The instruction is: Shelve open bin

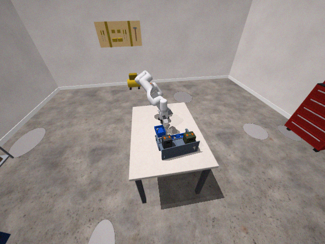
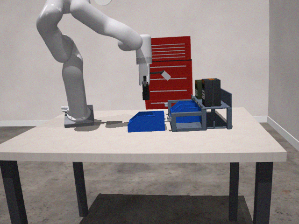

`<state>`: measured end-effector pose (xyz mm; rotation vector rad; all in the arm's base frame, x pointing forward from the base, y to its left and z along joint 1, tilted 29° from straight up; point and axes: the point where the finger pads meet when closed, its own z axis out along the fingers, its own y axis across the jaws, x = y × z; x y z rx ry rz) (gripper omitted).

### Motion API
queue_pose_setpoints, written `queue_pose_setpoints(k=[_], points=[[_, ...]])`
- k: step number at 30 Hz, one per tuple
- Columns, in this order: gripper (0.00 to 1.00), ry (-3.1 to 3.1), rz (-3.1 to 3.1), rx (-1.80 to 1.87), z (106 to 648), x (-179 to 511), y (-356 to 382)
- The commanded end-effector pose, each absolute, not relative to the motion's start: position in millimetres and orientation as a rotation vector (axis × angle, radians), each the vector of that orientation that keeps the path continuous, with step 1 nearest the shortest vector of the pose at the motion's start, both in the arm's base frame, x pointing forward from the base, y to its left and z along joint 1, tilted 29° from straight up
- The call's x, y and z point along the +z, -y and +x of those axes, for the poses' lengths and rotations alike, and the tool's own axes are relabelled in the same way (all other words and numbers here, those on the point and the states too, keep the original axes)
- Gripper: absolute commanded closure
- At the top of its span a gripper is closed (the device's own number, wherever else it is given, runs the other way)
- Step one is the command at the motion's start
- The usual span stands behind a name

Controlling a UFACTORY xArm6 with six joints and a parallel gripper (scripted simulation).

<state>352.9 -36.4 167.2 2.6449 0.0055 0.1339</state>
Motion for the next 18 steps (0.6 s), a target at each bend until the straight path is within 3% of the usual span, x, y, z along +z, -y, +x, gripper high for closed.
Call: queue_pose_setpoints(k=[1, 14, 18], points=[[0.67, -0.006, 2.645, 0.139, 354, 168, 36], [0.67, -0.006, 2.645, 0.139, 354, 168, 36], [0.67, -0.28, 2.625, 0.069, 381, 176, 51]])
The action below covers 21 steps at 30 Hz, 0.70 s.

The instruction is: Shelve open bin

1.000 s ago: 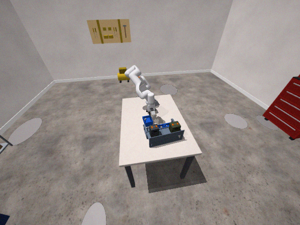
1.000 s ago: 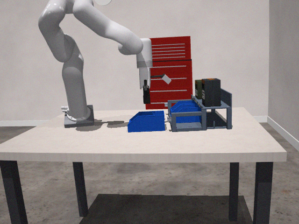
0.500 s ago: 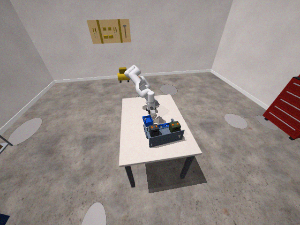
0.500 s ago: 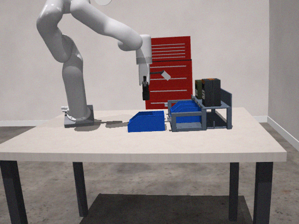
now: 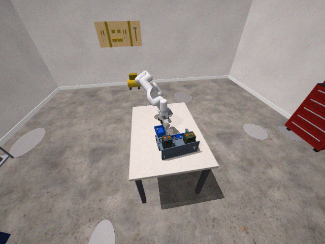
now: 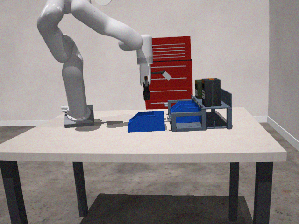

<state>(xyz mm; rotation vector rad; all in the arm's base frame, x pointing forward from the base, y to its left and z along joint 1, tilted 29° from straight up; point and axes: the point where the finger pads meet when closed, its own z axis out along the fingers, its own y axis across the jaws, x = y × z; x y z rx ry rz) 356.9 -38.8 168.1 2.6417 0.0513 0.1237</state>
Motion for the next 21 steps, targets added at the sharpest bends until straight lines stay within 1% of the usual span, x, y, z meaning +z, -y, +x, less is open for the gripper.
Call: queue_pose_setpoints(k=[1, 13, 18, 21], points=[[0.67, -0.348, 2.616, 0.051, 388, 178, 55], [0.67, -0.348, 2.616, 0.051, 388, 178, 55], [0.67, -0.678, 2.549, -0.034, 434, 190, 81], [0.67, -0.678, 2.549, -0.034, 434, 190, 81]])
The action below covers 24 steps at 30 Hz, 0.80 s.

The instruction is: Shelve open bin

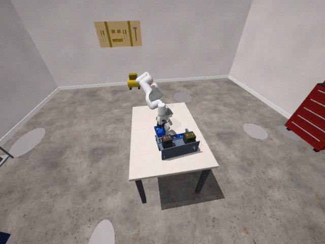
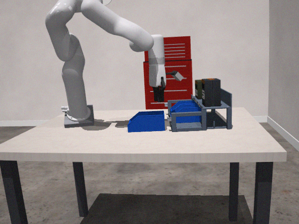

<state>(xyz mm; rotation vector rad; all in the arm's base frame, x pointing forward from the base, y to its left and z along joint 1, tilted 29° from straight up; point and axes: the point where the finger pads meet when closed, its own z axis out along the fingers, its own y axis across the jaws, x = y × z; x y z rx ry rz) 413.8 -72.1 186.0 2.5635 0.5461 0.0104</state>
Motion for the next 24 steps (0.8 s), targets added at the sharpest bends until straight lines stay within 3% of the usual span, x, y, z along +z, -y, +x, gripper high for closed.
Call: queue_pose_setpoints(k=[1, 24], points=[[0.67, -0.678, 2.549, -0.034, 434, 190, 81], [0.67, -0.998, 2.445, -0.119, 451, 195, 91]])
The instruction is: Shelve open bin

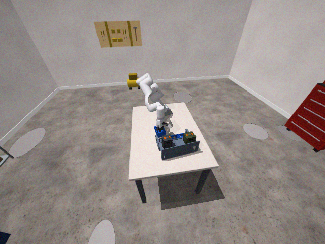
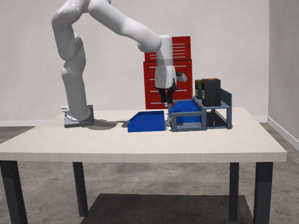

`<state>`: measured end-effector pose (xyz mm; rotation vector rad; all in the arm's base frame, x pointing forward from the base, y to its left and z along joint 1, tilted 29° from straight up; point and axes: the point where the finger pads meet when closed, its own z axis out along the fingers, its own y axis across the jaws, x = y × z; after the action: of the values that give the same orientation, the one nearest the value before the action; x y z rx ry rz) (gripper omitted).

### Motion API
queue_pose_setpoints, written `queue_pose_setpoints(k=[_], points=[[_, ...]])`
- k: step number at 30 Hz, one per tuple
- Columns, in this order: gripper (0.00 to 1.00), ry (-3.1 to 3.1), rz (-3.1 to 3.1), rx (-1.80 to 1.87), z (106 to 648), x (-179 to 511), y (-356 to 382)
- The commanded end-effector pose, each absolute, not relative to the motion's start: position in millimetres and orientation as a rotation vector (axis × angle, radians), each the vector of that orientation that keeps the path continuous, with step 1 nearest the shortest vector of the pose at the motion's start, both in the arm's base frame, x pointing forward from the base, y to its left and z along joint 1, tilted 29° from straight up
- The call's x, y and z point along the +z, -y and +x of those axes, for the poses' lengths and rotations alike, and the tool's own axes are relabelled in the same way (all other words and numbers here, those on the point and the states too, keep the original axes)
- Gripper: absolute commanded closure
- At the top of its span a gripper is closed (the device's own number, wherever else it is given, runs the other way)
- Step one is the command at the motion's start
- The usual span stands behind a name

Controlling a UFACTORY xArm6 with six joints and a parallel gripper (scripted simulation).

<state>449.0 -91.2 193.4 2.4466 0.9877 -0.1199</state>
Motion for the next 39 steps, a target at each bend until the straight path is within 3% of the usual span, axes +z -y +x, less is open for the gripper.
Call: queue_pose_setpoints(k=[1, 7, 39], points=[[0.67, -0.998, 2.445, -0.119, 451, 195, 91], [0.67, -1.307, 2.306, -0.204, 442, 193, 86], [0.67, -1.767, 2.016, -0.337, 437, 191, 83]])
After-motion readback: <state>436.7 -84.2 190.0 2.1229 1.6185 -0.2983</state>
